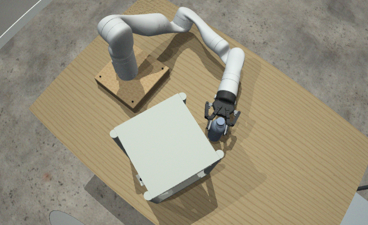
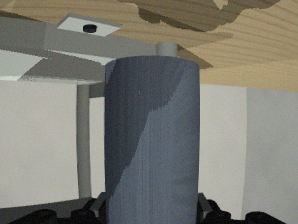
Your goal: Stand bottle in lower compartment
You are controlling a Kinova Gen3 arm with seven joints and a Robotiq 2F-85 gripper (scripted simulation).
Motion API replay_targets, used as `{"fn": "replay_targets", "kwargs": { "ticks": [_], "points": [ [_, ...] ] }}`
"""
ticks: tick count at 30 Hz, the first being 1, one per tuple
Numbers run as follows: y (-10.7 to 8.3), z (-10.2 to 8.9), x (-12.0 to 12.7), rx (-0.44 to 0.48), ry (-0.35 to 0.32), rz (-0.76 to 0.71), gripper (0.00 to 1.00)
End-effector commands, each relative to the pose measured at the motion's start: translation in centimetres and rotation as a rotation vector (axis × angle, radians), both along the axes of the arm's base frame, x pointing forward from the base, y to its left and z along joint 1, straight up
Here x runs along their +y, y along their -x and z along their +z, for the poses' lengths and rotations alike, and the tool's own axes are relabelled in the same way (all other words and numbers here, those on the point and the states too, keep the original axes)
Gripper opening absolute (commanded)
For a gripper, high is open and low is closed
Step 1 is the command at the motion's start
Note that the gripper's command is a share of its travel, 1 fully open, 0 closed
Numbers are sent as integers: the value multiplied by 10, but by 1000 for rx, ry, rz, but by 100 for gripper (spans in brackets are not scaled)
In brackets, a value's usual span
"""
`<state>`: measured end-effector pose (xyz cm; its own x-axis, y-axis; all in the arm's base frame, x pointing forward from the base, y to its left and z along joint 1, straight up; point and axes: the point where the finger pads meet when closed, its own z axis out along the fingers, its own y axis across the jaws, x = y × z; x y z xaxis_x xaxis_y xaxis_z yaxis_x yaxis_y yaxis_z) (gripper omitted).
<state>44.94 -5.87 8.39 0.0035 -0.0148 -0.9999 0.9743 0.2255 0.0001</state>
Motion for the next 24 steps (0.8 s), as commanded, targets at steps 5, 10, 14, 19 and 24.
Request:
{"fn": "replay_targets", "kwargs": {
  "ticks": [5, 10, 14, 19, 24],
  "points": [
    [-2, -1, -4, 3, -9, -29, 0],
    [-3, -1, -4, -1, -7, -71, 0],
    [-3, -1, -4, -2, -6, -103, 0],
    [-2, -1, -4, 0, -8, -180, 0],
    [-2, -1, -4, 1, -10, -202, 0]
  ]
}}
